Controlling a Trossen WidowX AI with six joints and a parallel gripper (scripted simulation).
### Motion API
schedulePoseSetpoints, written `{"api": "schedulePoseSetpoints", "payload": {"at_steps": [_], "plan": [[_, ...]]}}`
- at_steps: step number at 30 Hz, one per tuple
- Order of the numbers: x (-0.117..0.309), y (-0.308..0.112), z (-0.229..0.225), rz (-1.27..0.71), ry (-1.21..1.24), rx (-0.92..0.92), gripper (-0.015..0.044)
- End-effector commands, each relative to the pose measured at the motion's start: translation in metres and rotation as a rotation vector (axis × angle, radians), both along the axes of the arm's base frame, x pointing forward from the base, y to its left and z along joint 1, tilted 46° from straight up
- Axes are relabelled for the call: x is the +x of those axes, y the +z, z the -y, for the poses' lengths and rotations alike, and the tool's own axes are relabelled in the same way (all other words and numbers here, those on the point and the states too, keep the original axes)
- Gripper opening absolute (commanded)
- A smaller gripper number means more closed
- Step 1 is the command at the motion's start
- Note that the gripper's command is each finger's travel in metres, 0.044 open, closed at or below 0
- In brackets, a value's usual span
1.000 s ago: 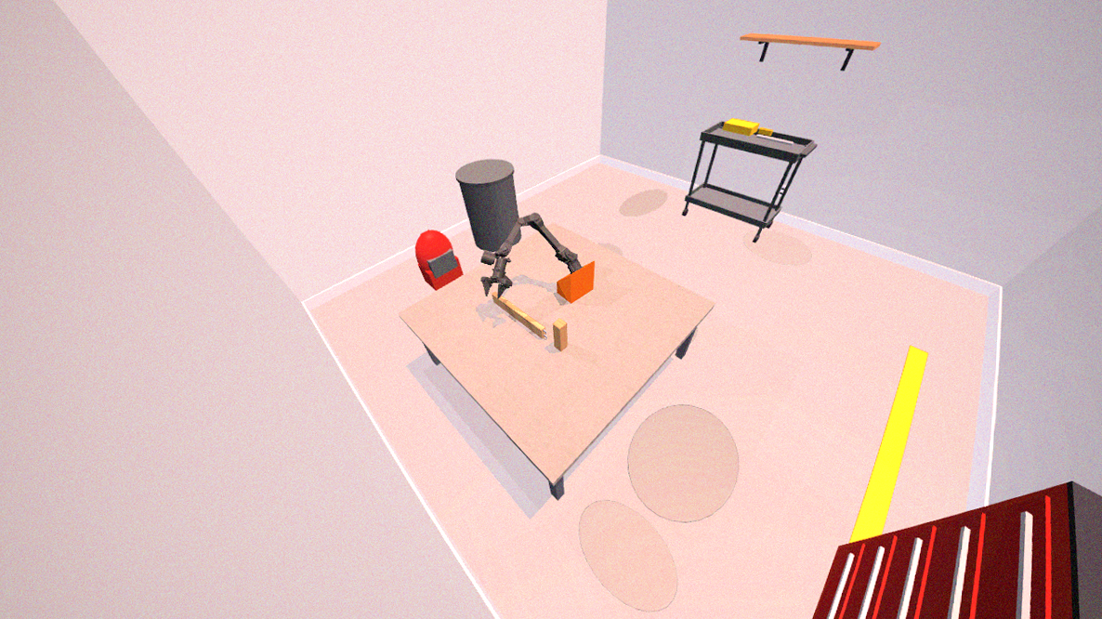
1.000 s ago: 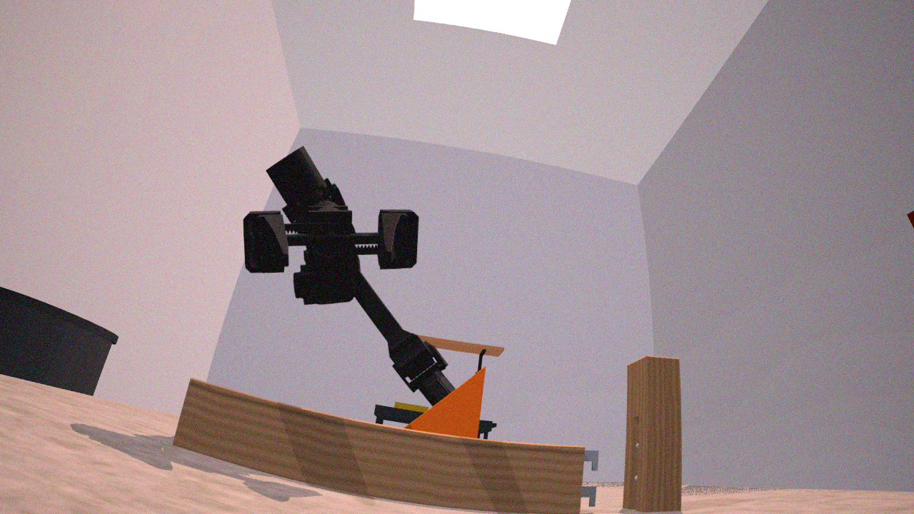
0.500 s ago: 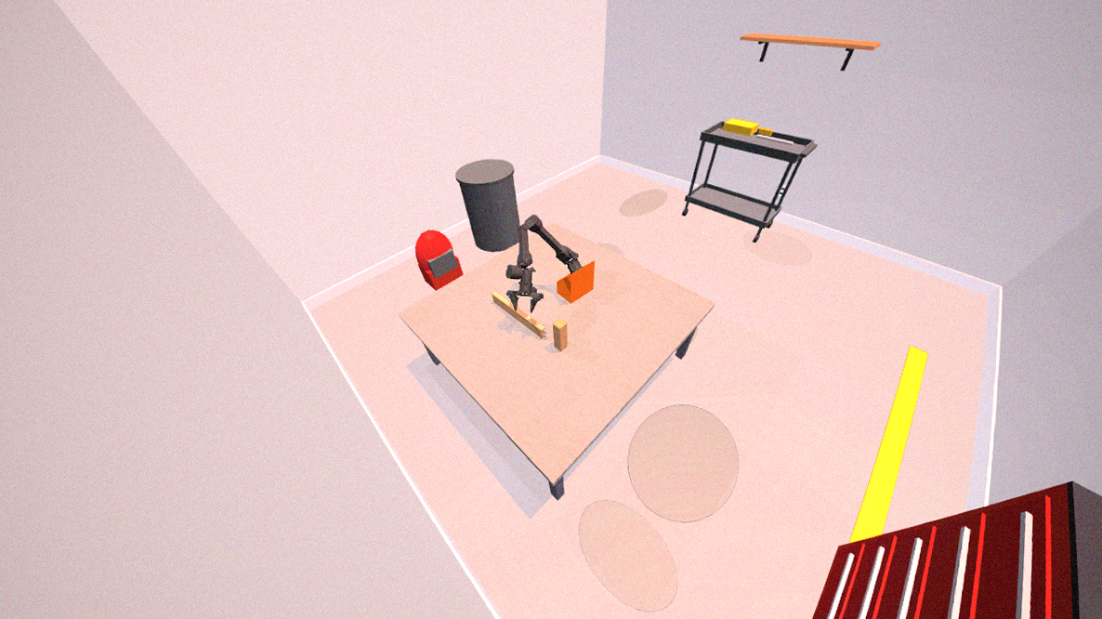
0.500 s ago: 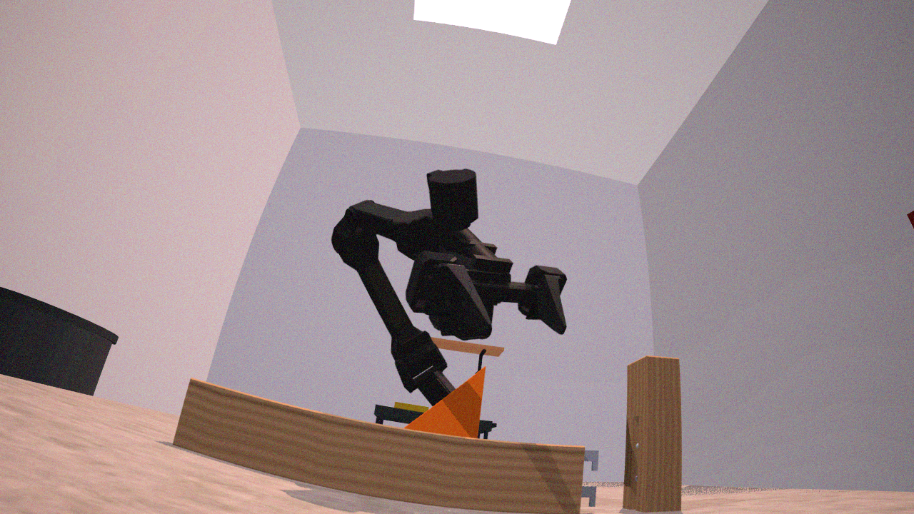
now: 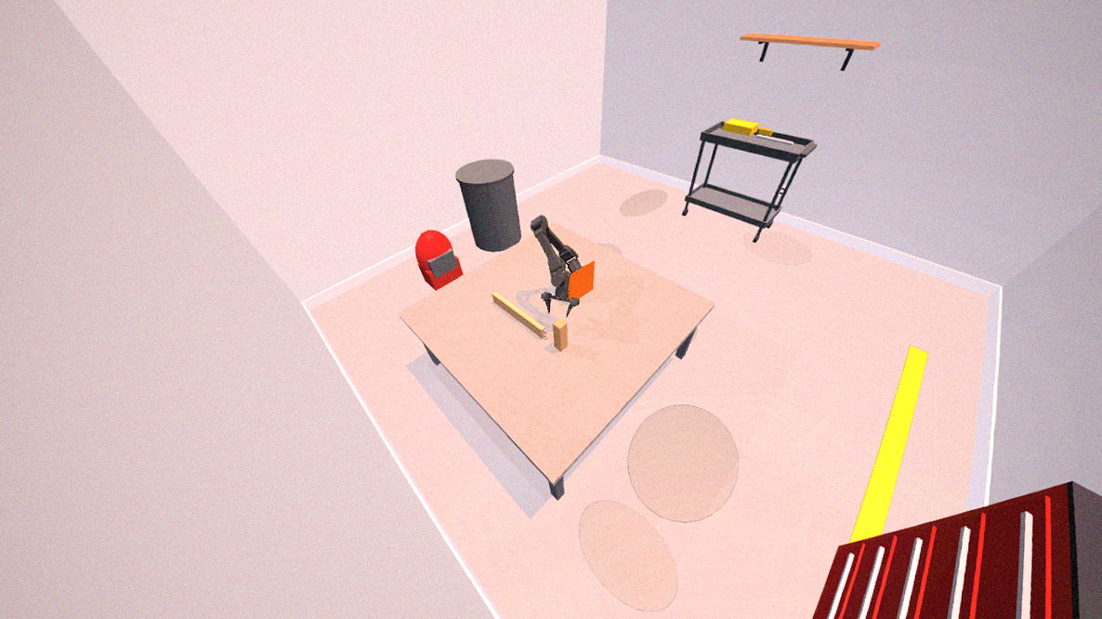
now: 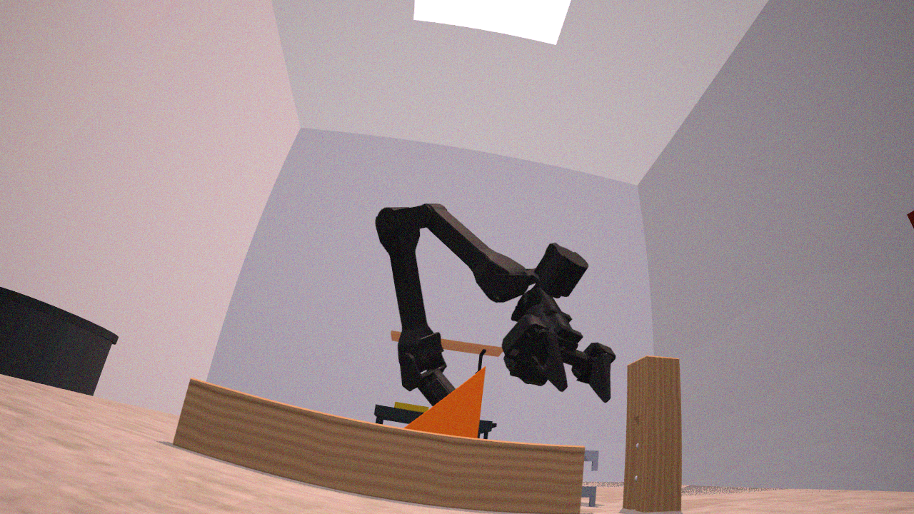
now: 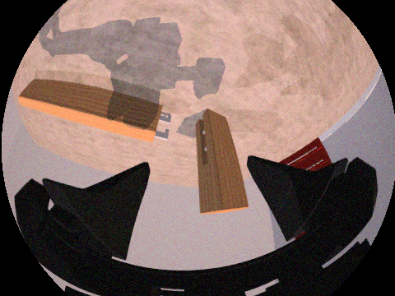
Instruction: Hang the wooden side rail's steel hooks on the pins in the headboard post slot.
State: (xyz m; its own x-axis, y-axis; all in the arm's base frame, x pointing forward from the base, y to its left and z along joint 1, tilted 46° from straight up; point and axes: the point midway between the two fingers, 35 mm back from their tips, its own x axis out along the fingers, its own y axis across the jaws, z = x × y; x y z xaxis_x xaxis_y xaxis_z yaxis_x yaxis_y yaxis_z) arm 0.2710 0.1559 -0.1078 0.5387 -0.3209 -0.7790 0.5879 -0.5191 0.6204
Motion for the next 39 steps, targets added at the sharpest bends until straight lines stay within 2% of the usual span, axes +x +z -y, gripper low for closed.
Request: {"api": "schedulePoseSetpoints", "payload": {"at_steps": [1, 22, 39], "plan": [[-0.02, -0.009, 0.003, 0.02, 0.023, -0.046, 0.044], [-0.019, -0.009, 0.003, 0.001, 0.051, -0.064, 0.044], [-0.004, -0.008, 0.016, -0.424, 0.872, -0.434, 0.044]]}}
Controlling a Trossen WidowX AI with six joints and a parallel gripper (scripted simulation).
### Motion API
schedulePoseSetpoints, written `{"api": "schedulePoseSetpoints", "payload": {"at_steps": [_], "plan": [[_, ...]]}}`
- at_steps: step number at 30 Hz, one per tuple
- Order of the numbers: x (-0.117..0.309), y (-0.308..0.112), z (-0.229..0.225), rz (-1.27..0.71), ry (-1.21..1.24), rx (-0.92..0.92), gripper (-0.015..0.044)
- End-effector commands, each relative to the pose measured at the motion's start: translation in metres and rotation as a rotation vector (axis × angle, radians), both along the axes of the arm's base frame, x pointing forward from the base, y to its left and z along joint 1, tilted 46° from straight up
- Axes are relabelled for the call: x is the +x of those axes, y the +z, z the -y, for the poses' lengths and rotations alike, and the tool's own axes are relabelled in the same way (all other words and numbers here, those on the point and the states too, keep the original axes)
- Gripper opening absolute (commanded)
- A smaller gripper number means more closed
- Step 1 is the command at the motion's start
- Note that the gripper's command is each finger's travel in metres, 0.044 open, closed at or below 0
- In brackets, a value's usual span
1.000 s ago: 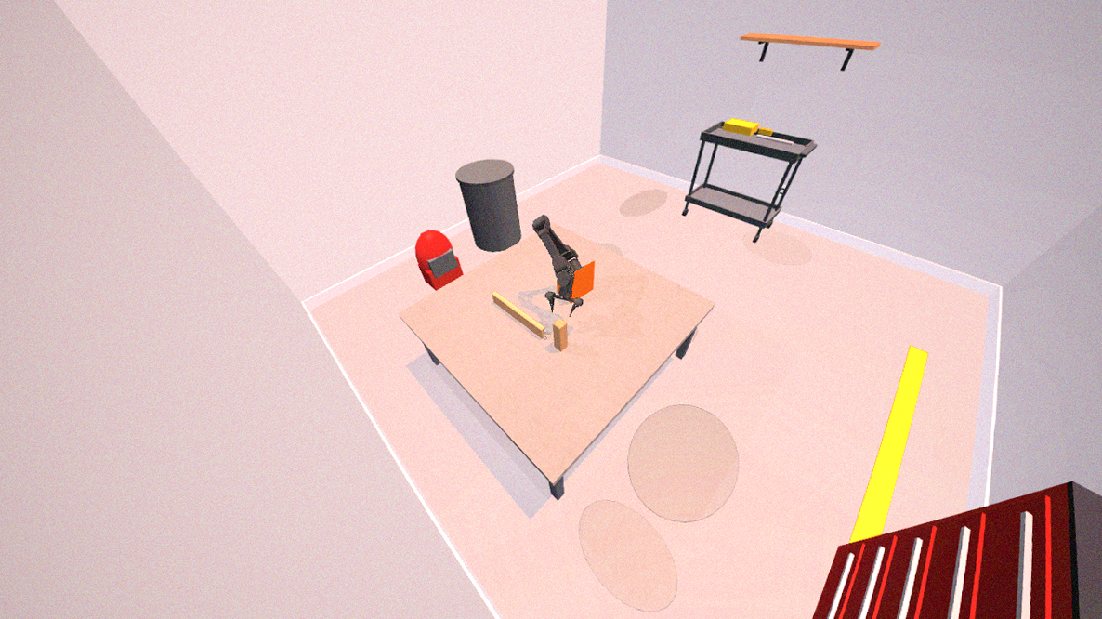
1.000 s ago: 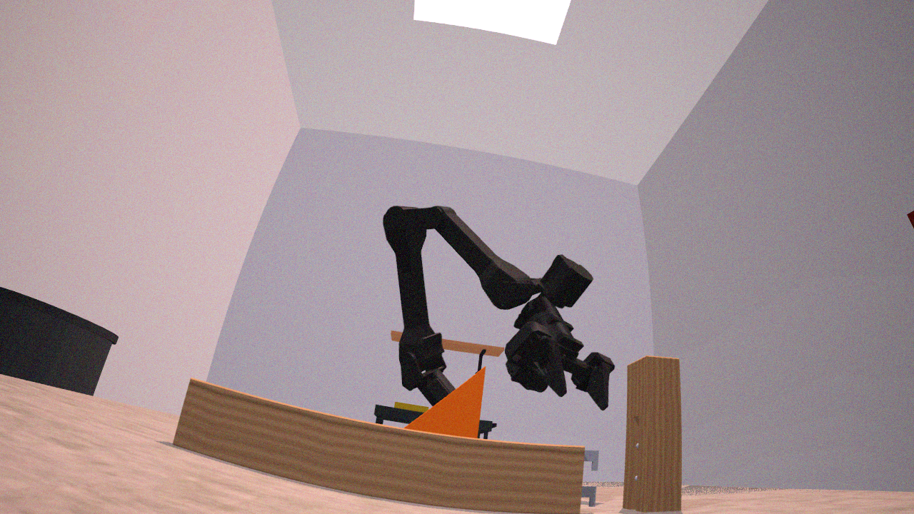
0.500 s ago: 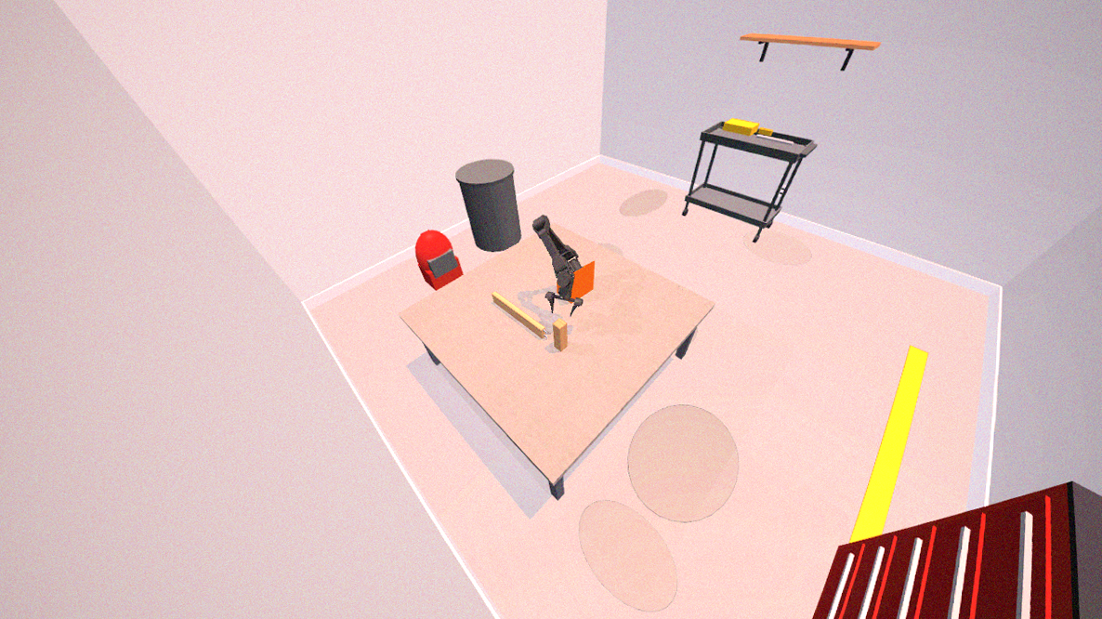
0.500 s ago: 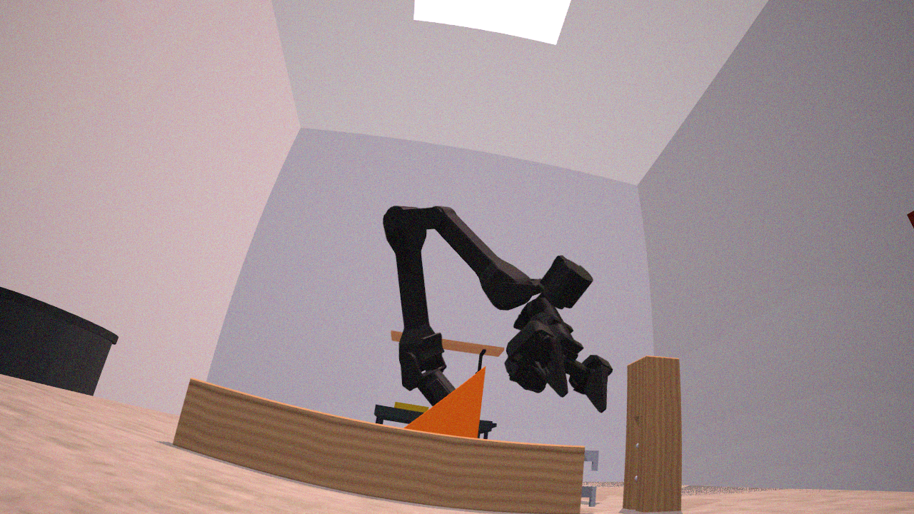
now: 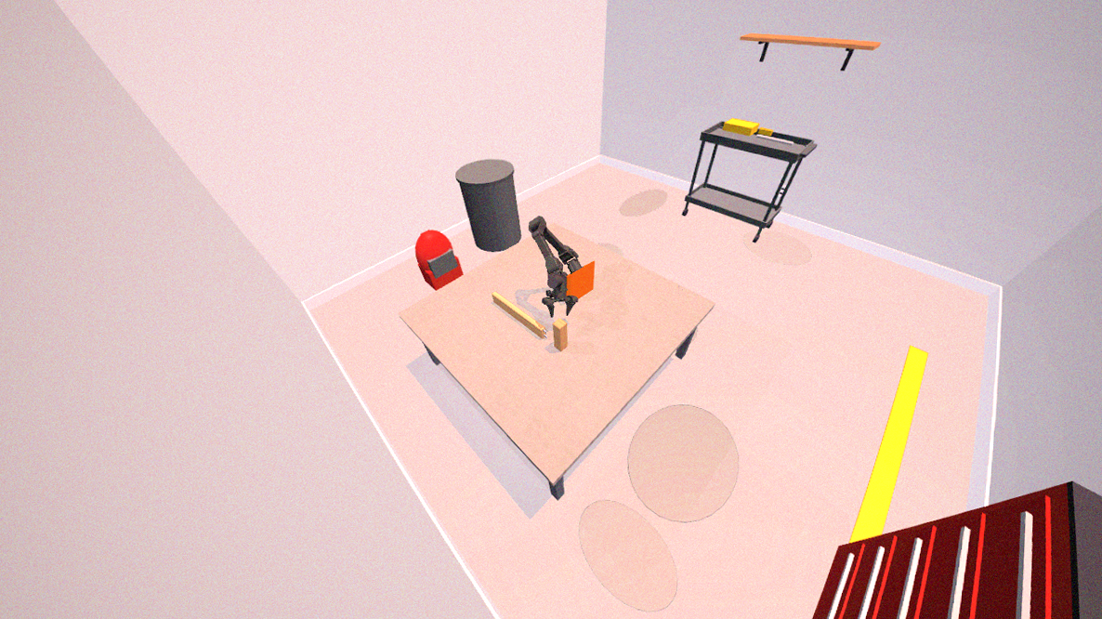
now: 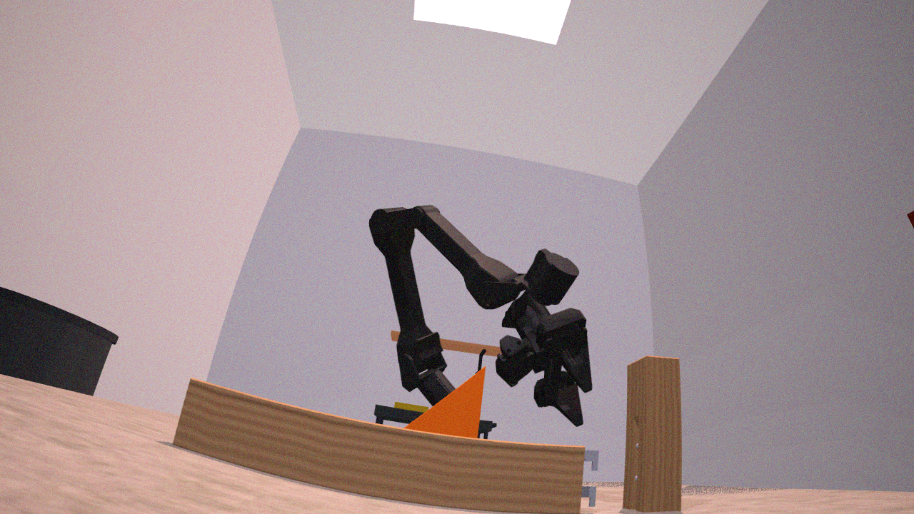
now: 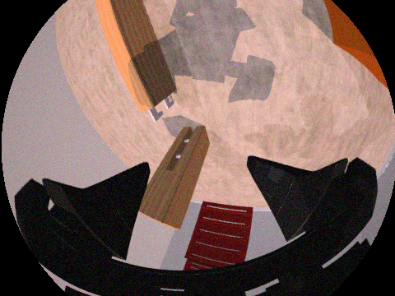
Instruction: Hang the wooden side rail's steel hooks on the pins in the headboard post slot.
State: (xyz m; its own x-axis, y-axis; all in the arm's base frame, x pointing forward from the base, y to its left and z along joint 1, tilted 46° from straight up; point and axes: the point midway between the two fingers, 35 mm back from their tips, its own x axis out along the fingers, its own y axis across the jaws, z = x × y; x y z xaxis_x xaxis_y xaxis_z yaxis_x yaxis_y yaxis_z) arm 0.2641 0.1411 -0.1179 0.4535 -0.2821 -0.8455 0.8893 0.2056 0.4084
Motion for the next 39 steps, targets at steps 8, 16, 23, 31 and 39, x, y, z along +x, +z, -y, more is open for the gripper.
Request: {"api": "schedulePoseSetpoints", "payload": {"at_steps": [8, 16, 23, 31, 39], "plan": [[0.009, 0.005, 0.006, -0.251, 0.629, -0.203, 0.044], [0.017, 0.009, 0.01, -0.35, 1.067, -0.329, 0.044], [0.021, 0.012, 0.011, -0.397, 1.473, -0.442, 0.044], [0.026, 0.017, 0.012, -0.389, 1.931, -0.591, 0.044], [0.032, 0.024, 0.014, -0.311, 2.374, -0.785, 0.044]]}}
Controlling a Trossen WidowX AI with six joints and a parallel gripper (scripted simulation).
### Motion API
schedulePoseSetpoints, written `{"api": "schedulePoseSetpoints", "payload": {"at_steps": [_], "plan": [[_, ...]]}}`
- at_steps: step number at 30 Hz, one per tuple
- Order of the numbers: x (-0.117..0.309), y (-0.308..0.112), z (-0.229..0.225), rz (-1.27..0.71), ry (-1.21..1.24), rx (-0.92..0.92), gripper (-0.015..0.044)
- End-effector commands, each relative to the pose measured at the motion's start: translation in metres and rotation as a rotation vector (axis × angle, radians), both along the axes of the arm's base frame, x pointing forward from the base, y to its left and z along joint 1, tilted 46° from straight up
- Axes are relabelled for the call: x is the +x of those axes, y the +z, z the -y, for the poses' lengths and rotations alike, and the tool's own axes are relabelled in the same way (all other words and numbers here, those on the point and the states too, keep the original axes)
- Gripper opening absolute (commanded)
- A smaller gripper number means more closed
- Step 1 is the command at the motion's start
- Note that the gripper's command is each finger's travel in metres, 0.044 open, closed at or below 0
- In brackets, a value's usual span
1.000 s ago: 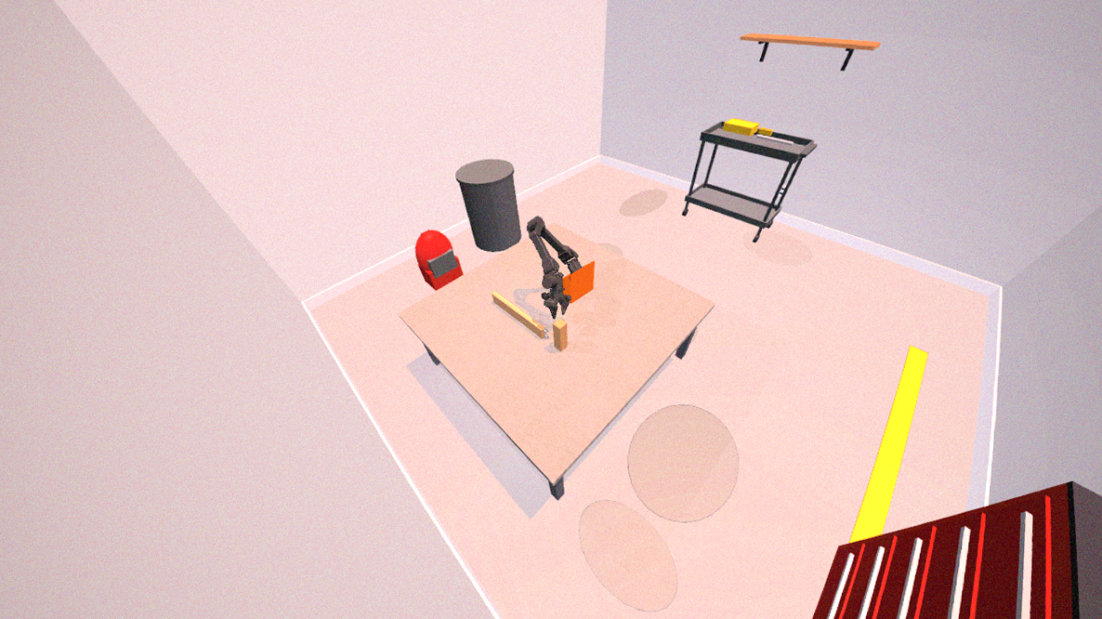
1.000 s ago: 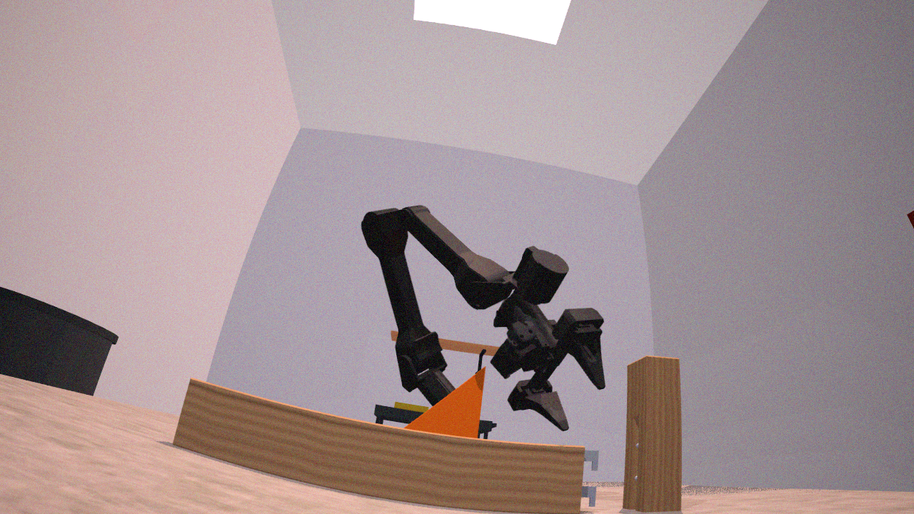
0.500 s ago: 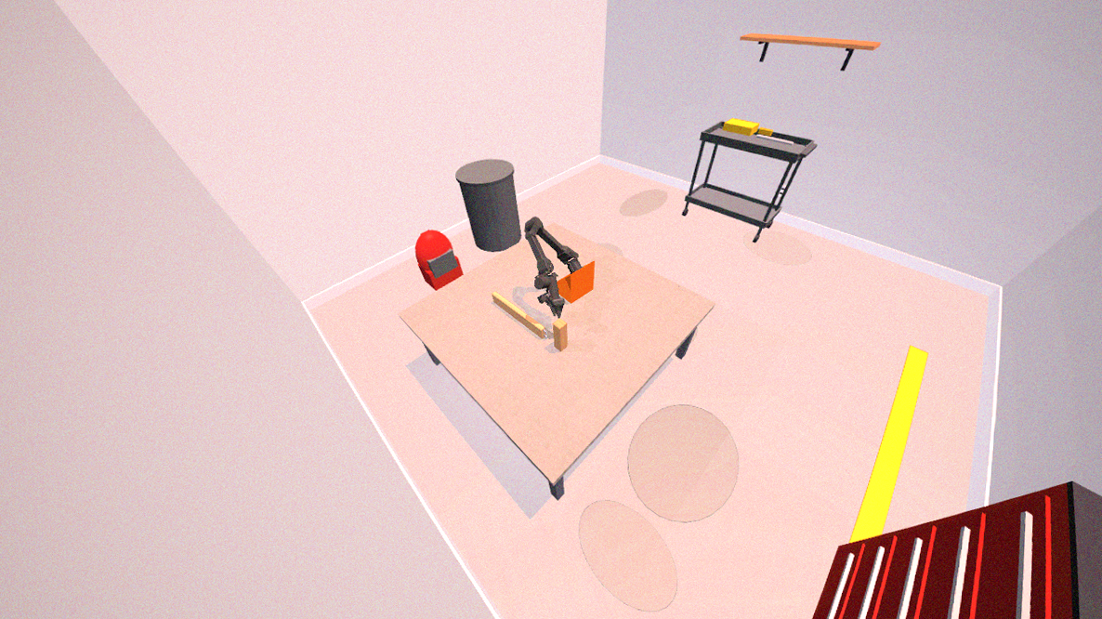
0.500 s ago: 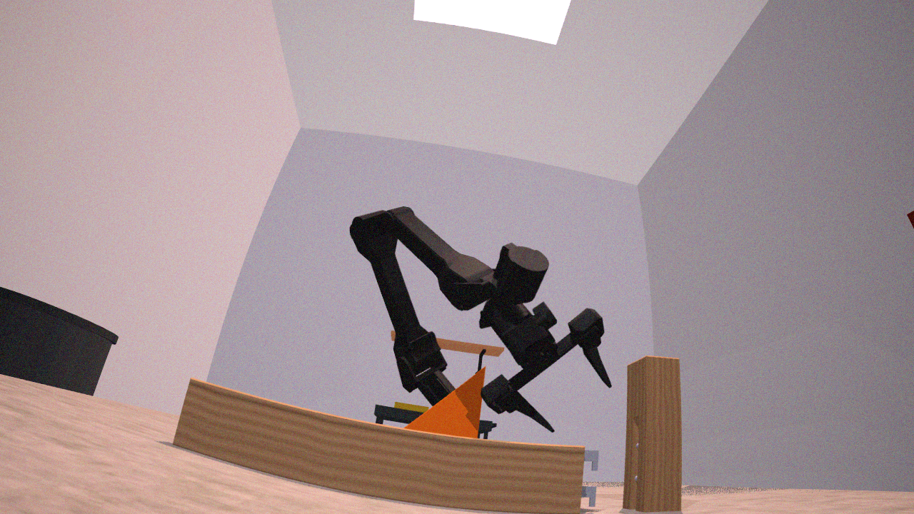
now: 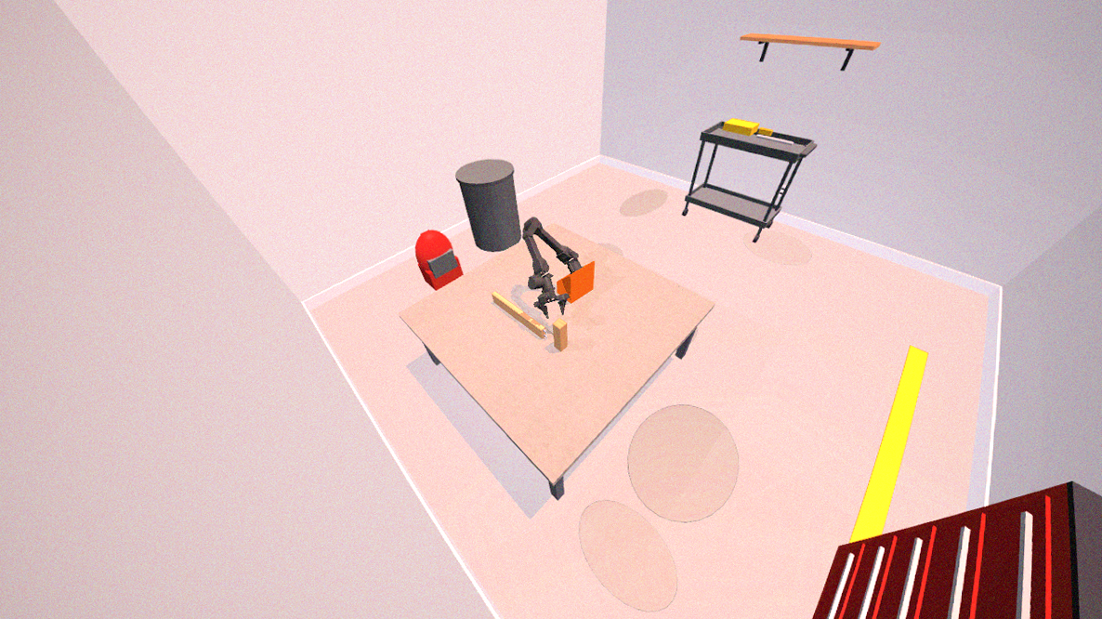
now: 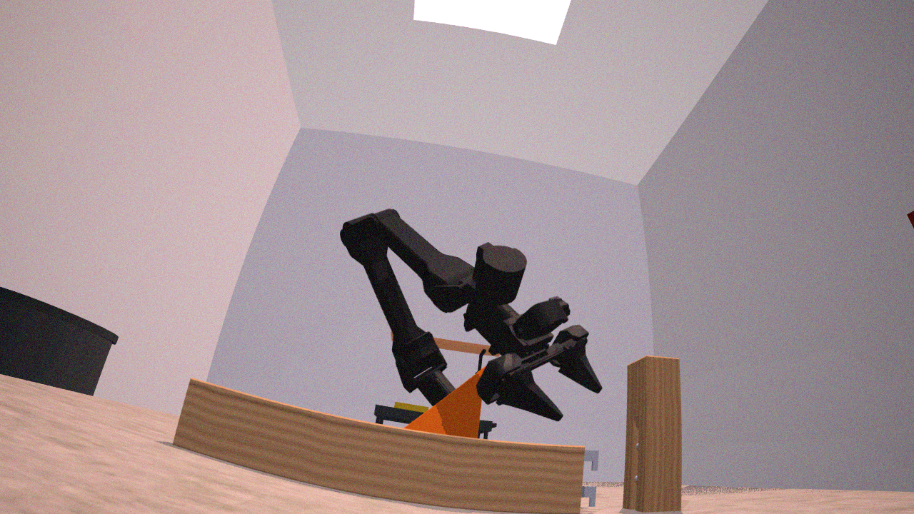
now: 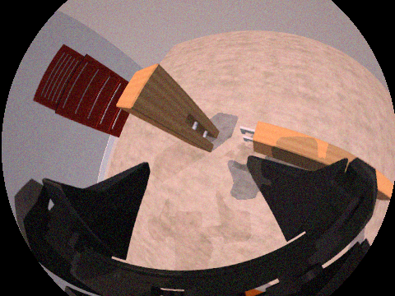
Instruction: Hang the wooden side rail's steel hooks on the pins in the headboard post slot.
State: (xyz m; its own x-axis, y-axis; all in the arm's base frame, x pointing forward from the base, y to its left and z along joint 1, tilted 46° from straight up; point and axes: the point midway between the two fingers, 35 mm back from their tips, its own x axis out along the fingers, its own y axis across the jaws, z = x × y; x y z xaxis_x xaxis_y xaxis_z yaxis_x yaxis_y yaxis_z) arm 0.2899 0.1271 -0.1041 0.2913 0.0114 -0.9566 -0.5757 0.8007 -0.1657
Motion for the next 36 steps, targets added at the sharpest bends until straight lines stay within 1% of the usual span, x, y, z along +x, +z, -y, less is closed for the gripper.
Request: {"api": "schedulePoseSetpoints", "payload": {"at_steps": [1, 4, 6, 34, 36], "plan": [[0.0064, 0.0112, 0.0002, 0.019, 0.552, -0.055, 0.044], [0.0083, 0.014, 0.0008, 0.037, 0.719, -0.075, 0.044], [0.0087, 0.0146, 0.001, 0.042, 0.757, -0.08, 0.044], [0.0087, 0.0146, 0.001, 0.042, 0.757, -0.08, 0.044], [0.0102, 0.0141, 0.0015, 0.029, 0.713, -0.077, 0.044]]}}
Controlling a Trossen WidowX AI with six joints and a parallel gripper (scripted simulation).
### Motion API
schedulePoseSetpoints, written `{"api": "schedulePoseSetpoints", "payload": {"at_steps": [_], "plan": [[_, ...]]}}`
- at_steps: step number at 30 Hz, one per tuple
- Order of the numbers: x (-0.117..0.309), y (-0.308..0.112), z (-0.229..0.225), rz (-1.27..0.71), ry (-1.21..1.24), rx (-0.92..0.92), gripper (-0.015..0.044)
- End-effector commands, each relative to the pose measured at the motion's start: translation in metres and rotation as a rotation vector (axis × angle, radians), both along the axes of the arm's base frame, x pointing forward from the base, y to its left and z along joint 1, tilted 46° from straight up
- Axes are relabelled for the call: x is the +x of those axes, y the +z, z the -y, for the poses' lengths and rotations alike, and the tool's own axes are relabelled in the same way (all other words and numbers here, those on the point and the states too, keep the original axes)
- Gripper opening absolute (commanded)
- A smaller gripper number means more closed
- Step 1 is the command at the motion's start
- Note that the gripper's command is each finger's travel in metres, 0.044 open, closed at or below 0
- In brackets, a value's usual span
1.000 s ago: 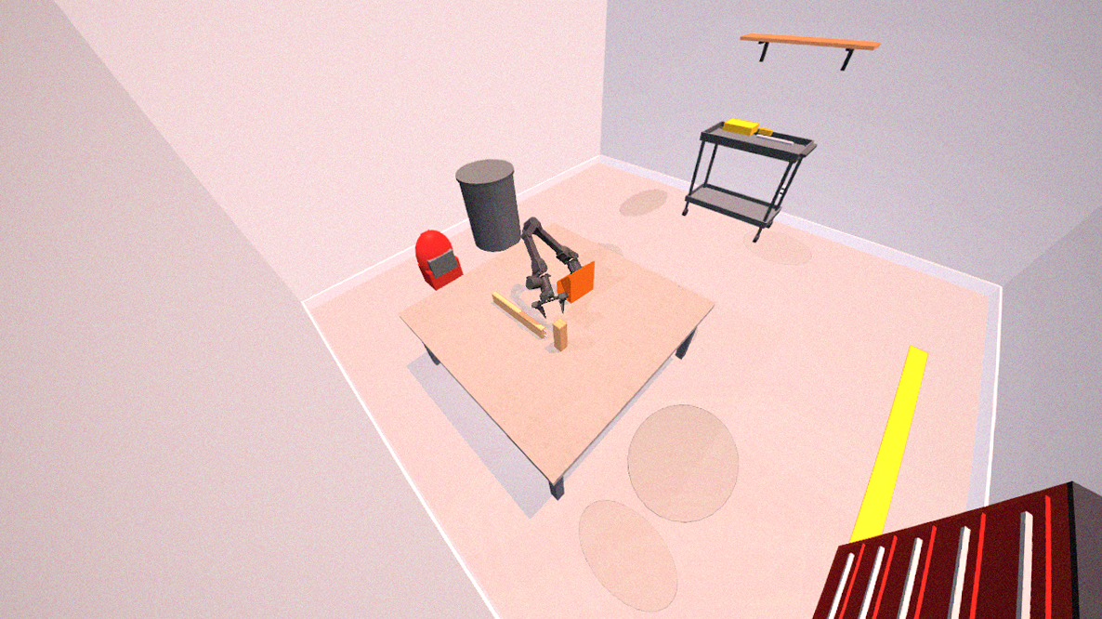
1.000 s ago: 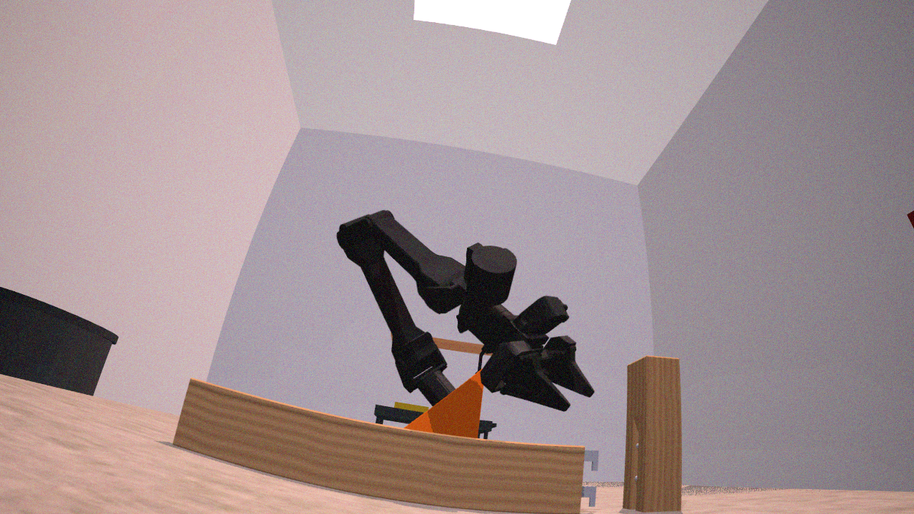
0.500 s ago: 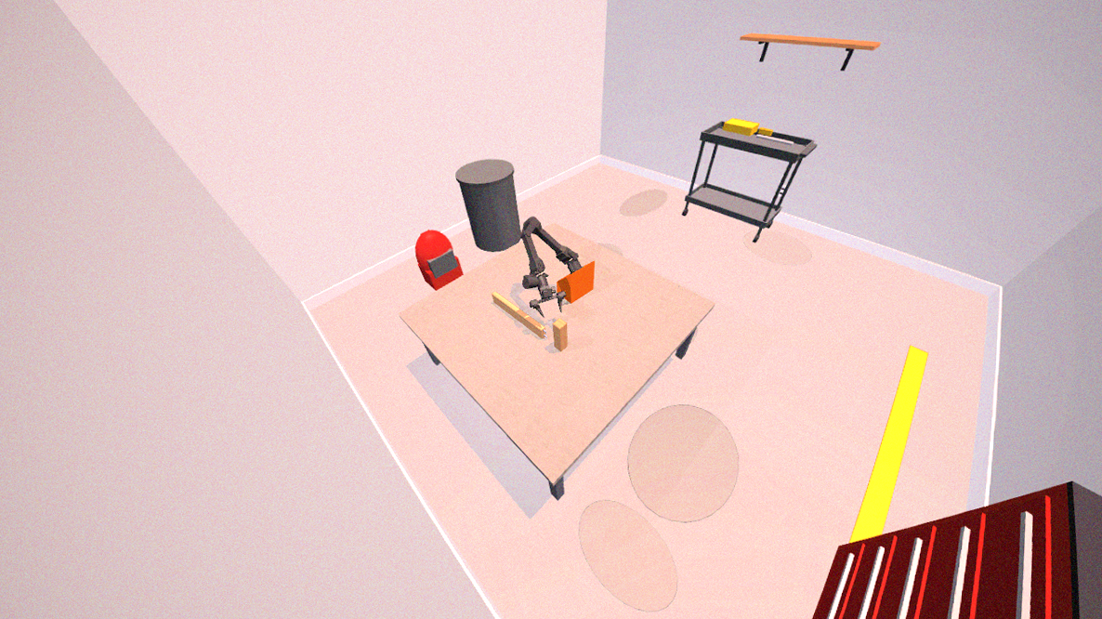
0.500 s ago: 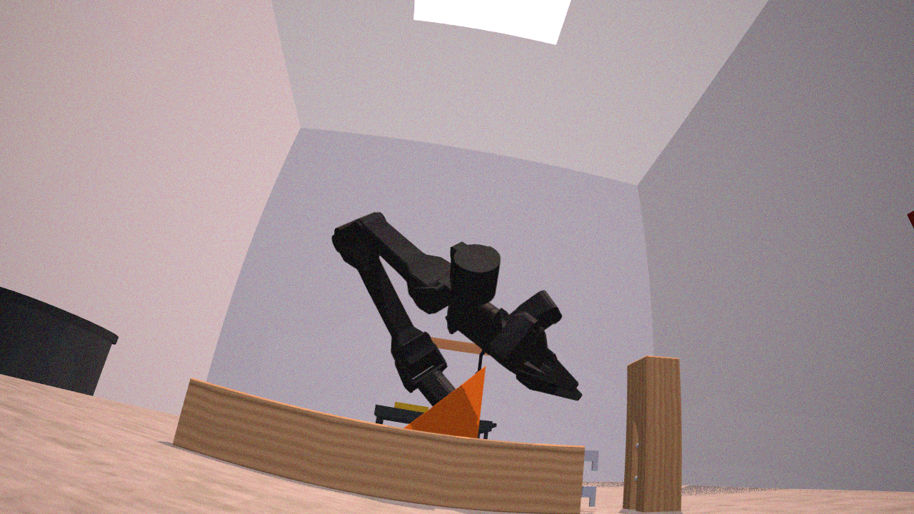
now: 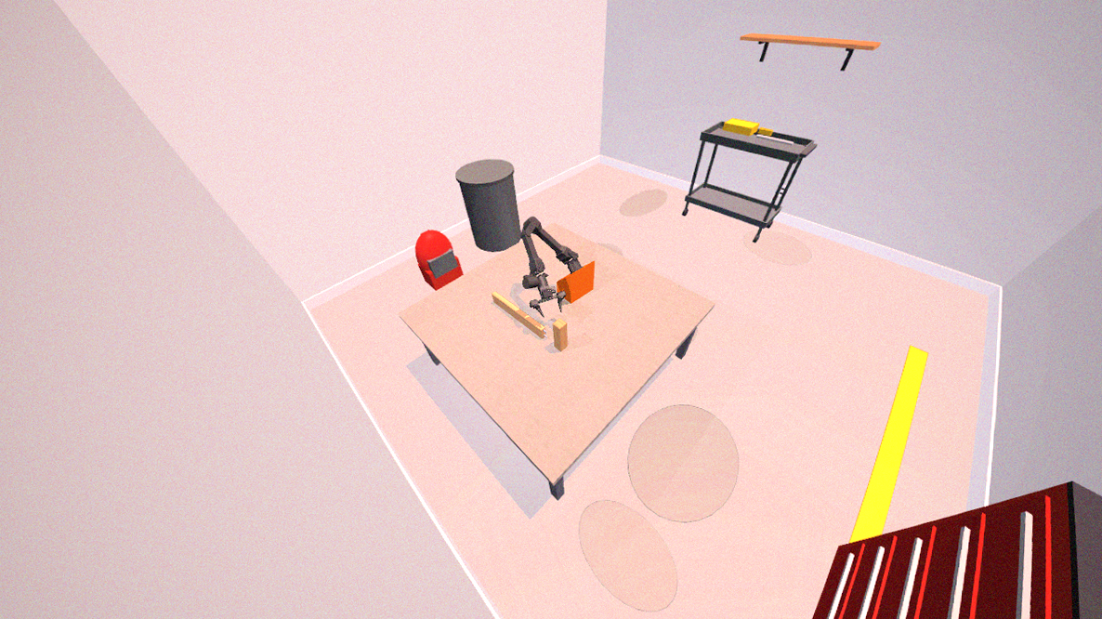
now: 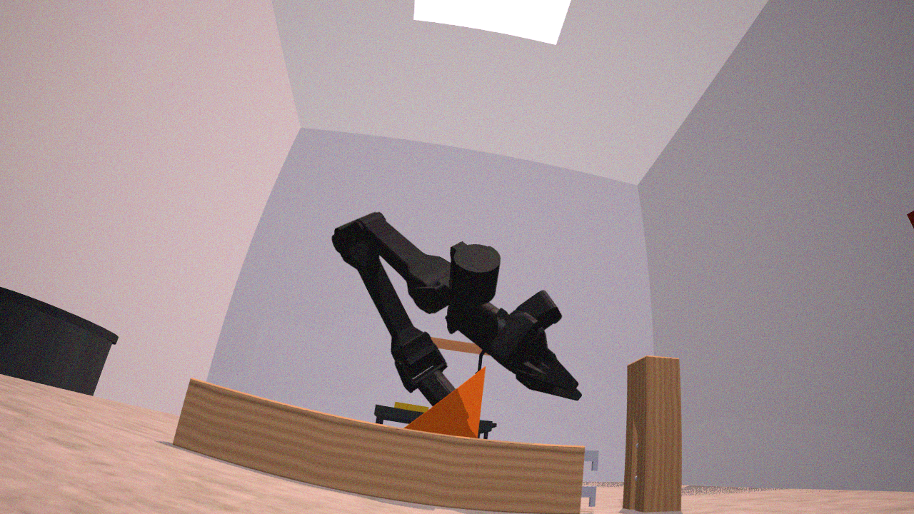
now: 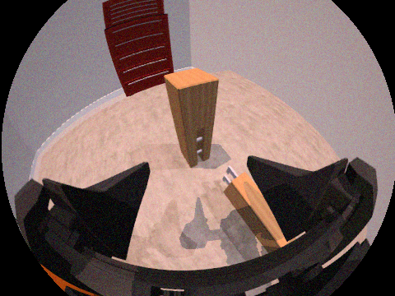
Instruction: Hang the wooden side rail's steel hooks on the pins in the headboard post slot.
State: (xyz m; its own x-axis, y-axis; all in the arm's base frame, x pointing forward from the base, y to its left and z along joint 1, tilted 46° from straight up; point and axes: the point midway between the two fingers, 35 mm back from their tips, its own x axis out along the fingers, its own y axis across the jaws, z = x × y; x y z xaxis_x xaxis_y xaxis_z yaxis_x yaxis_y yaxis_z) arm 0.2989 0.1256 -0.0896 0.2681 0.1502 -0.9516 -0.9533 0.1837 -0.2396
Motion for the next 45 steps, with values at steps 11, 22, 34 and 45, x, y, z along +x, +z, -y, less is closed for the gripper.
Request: {"api": "schedulePoseSetpoints", "payload": {"at_steps": [11, 22, 34, 45], "plan": [[0.023, -0.003, 0.009, -0.11, -0.762, -0.051, 0.044], [0.042, 0.005, 0.019, -0.007, -1.473, -0.096, 0.044], [0.061, 0.027, 0.026, 0.344, -2.151, -0.027, 0.044], [0.078, 0.055, 0.029, 0.797, -2.583, 0.235, 0.044]]}}
